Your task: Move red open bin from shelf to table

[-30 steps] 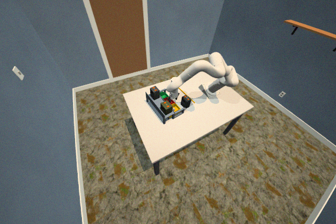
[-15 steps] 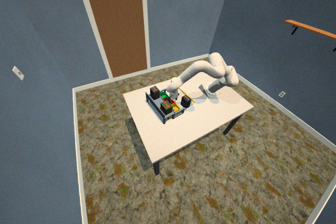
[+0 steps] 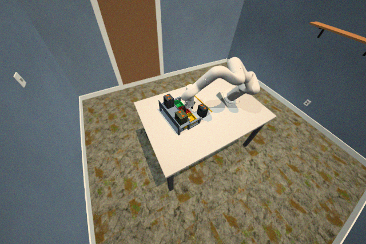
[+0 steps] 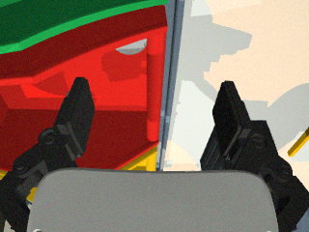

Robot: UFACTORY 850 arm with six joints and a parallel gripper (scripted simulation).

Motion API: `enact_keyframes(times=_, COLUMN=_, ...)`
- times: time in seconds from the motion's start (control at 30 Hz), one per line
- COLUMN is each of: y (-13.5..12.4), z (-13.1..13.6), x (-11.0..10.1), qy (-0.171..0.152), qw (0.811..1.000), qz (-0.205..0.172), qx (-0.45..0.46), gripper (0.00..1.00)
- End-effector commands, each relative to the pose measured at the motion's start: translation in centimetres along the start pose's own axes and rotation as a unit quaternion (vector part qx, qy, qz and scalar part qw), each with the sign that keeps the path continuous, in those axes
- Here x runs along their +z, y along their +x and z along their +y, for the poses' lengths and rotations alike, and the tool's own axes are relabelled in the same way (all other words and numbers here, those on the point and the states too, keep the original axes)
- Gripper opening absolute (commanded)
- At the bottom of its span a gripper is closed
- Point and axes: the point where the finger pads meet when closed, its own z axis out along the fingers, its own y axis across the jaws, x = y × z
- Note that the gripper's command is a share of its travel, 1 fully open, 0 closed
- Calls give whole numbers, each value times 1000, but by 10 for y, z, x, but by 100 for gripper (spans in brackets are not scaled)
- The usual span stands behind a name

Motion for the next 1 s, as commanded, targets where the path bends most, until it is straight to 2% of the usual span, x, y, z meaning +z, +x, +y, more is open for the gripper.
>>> enact_keyframes(times=0.0, y=0, z=-1, x=-1, qy=1, qw=1000, qz=0, qx=0, gripper=100)
enact_keyframes(times=0.53, y=0, z=-1, x=-1, qy=1, qw=1000, qz=0, qx=0, gripper=100)
enact_keyframes(times=0.57, y=0, z=-1, x=-1, qy=1, qw=1000, qz=0, qx=0, gripper=0)
enact_keyframes(times=0.97, y=0, z=-1, x=-1, qy=1, qw=1000, qz=0, qx=0, gripper=0)
